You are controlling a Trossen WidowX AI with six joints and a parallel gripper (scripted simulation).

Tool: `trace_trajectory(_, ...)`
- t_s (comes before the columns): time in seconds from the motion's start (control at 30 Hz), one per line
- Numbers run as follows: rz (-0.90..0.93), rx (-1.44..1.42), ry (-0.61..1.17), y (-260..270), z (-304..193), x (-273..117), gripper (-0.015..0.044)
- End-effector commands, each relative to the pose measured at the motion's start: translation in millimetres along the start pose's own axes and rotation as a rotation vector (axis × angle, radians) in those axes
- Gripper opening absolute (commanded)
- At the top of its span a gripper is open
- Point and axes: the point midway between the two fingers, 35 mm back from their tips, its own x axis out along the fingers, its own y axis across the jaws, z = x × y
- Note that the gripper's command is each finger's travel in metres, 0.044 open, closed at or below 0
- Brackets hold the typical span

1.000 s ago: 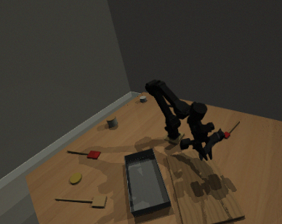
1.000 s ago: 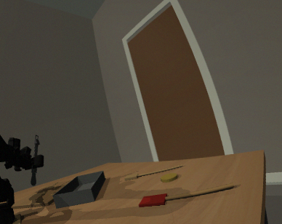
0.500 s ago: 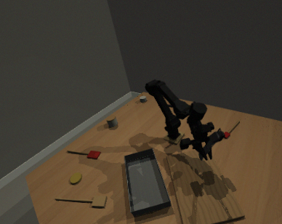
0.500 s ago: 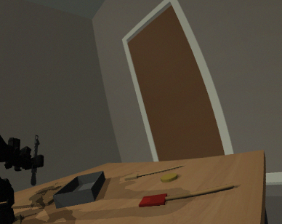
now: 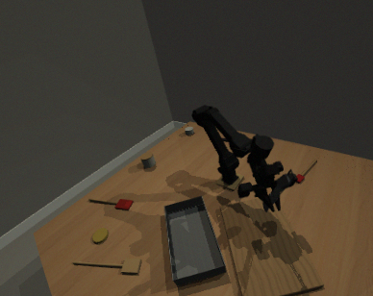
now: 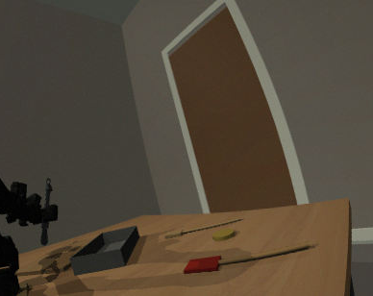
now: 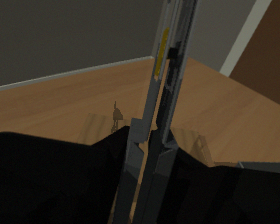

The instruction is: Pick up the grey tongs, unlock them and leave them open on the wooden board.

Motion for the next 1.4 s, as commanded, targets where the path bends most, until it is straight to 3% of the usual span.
trace_trajectory(0.0, -0.004, -0.003, -0.004, 0, 1, 0, -0.015)
trace_trajectory(1.37, 0.022, -0.074, 0.582, 10, 16, 41, -0.015)
